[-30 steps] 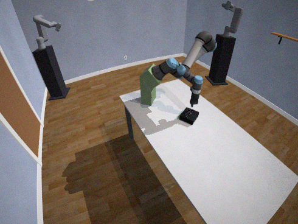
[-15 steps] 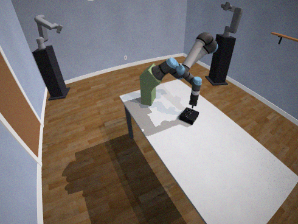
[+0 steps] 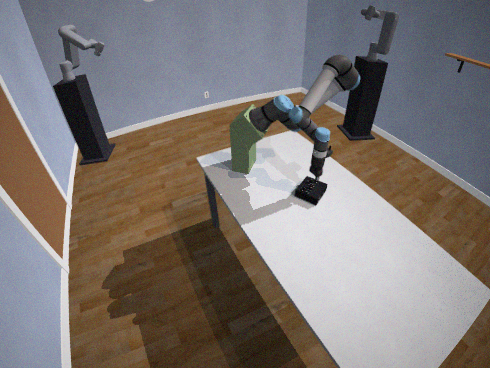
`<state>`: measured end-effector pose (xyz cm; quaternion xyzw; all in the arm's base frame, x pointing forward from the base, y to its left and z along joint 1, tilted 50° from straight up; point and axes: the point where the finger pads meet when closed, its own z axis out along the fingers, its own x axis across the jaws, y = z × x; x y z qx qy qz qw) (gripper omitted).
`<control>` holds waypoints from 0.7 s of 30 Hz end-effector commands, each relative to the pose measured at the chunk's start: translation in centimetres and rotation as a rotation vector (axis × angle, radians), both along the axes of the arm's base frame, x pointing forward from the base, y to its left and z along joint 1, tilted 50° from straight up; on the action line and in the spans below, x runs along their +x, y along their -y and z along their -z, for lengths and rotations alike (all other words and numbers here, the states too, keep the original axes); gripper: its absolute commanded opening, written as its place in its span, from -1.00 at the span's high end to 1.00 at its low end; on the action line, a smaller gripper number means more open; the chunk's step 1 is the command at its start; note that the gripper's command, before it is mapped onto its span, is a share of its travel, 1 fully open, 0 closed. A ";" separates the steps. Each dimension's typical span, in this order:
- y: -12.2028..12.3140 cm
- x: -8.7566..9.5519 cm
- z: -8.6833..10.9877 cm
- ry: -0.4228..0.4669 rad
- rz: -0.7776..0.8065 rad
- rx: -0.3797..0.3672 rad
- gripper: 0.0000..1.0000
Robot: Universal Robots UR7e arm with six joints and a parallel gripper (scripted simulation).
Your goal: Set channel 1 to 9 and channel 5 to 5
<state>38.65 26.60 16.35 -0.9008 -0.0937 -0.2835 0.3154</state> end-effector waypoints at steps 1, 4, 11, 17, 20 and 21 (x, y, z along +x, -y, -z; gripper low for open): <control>0.4 0.9 -0.2 -0.159 0.198 0.115 1.00; 0.8 1.3 -0.2 -0.228 0.270 0.168 1.00; 1.7 2.3 -0.1 -0.399 0.451 0.299 1.00; 2.2 2.7 -0.1 -0.494 0.556 0.373 1.00; 2.5 3.0 0.0 -0.543 0.606 0.410 1.00; 2.6 3.1 0.0 -0.557 0.621 0.421 1.00</control>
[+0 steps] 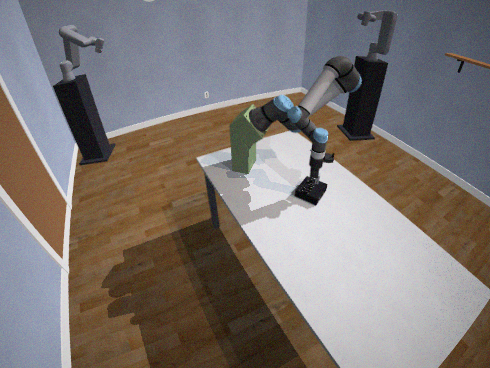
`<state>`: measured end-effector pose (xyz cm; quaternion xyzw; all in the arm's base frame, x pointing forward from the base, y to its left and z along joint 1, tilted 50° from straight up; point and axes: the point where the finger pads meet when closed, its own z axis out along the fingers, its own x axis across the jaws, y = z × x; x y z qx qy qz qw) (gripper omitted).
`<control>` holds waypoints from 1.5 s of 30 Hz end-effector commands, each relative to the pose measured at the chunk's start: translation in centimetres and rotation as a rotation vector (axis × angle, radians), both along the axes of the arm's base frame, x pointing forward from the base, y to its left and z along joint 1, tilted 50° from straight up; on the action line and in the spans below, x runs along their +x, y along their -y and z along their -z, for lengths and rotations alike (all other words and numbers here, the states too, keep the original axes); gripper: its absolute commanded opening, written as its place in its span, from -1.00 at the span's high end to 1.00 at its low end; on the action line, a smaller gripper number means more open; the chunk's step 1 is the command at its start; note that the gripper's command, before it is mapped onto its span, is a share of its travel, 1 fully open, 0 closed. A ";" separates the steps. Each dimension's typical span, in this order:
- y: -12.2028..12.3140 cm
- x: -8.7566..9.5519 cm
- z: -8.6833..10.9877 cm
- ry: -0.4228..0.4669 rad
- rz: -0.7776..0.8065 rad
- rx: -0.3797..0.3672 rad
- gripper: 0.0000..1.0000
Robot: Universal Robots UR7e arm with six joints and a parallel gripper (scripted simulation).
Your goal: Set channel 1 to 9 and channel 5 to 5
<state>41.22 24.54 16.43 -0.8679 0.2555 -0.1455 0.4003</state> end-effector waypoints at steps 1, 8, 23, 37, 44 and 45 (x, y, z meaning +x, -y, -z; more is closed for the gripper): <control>0.6 0.6 0.1 -0.099 0.135 0.069 1.00; 1.1 1.0 0.3 -0.173 0.213 0.127 1.00; 1.4 1.2 0.4 -0.223 0.266 0.167 1.00; 1.4 1.2 0.4 -0.225 0.267 0.168 1.00; 1.4 1.2 0.4 -0.225 0.267 0.168 1.00; 1.4 1.2 0.4 -0.225 0.267 0.168 1.00</control>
